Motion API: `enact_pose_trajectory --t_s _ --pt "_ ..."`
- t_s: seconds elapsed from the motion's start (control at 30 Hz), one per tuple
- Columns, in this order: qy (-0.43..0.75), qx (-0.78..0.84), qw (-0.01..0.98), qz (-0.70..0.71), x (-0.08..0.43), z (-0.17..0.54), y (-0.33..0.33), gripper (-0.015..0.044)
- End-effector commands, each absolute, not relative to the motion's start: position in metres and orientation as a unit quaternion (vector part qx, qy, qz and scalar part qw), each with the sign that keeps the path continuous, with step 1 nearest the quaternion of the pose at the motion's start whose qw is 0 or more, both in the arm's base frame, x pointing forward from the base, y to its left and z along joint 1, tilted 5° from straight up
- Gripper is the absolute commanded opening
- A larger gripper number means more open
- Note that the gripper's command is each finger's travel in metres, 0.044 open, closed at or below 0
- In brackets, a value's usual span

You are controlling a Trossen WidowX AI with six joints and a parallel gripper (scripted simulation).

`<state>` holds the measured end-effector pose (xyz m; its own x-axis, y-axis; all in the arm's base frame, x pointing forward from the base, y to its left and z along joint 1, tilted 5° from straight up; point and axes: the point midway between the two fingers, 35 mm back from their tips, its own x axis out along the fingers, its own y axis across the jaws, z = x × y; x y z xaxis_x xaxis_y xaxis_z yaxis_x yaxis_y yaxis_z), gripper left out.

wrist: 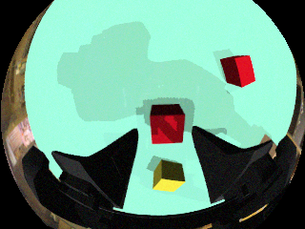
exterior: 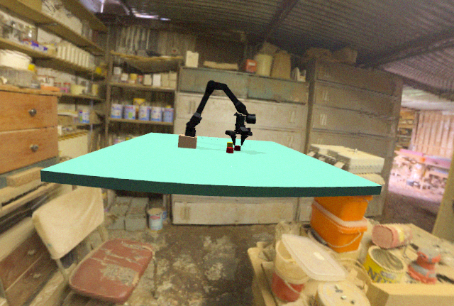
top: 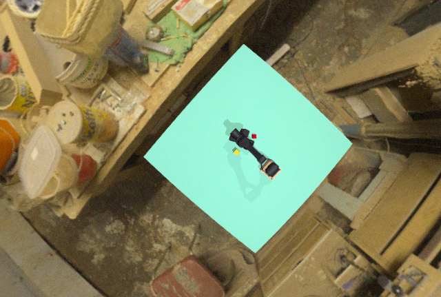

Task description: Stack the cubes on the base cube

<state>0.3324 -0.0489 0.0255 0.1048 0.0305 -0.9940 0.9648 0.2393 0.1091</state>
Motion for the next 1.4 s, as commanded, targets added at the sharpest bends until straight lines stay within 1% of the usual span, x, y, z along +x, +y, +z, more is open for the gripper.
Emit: enact_pose_trajectory --t_s 0.0,0.27,0.47,0.67,1.37 --pt "0.534 0.465 0.578 -0.406 0.331 0.018 -0.049 0.0265" --pt "0.534 0.465 0.578 -0.406 0.332 0.007 -0.049 0.0265" --pt "0.534 0.465 0.578 -0.406 0.332 0.007 -0.049 0.0107" --pt "0.534 0.465 0.578 -0.406 0.332 0.012 -0.049 0.0105" --pt "0.534 0.465 0.578 -0.406 0.331 0.077 -0.051 0.0105"
